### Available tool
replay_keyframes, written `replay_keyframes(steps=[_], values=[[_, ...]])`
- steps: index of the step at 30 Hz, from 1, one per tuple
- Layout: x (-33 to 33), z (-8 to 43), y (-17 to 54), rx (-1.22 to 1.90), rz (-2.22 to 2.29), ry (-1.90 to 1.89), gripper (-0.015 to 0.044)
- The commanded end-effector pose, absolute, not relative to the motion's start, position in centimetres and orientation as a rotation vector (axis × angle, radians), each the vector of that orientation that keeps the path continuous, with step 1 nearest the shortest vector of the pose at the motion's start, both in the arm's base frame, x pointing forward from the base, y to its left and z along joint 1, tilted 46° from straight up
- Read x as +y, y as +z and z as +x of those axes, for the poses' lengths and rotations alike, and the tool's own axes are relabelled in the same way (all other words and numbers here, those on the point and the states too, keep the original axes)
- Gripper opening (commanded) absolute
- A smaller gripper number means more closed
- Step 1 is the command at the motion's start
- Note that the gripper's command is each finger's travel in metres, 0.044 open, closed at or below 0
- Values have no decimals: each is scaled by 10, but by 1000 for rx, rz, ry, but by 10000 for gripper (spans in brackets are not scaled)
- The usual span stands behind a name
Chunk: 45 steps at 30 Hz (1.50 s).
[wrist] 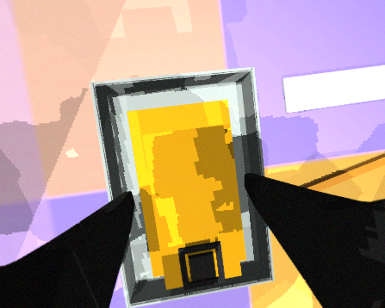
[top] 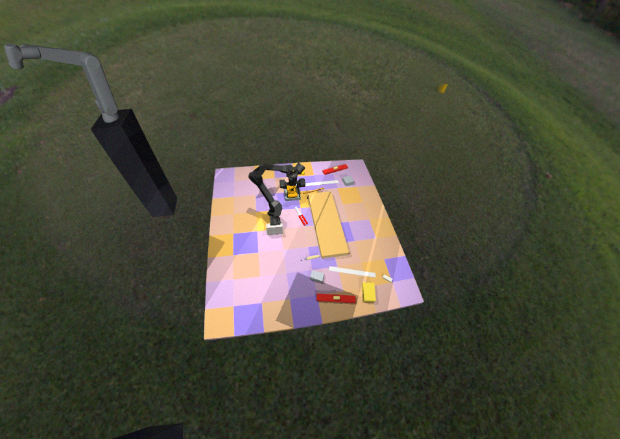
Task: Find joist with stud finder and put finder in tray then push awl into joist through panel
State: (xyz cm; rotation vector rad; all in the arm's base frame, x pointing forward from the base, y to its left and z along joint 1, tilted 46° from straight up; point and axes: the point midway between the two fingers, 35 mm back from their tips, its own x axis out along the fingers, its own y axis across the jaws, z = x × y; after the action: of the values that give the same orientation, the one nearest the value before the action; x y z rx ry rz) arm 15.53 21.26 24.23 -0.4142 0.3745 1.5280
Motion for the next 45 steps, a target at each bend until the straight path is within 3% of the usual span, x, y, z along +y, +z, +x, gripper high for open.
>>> replay_keyframes(steps=[1, 13, 18, 29, 35, 45], values=[[194, 160, 259, 377, -433, 1528, 440], [153, 153, 304, 365, -407, 1524, 440], [142, 210, 266, 531, -370, 1412, 440], [35, 323, 162, 921, -165, 1110, 440], [-32, 342, 95, 1076, -59, 989, 440], [-124, 326, -10, 1281, 151, 835, 440]])
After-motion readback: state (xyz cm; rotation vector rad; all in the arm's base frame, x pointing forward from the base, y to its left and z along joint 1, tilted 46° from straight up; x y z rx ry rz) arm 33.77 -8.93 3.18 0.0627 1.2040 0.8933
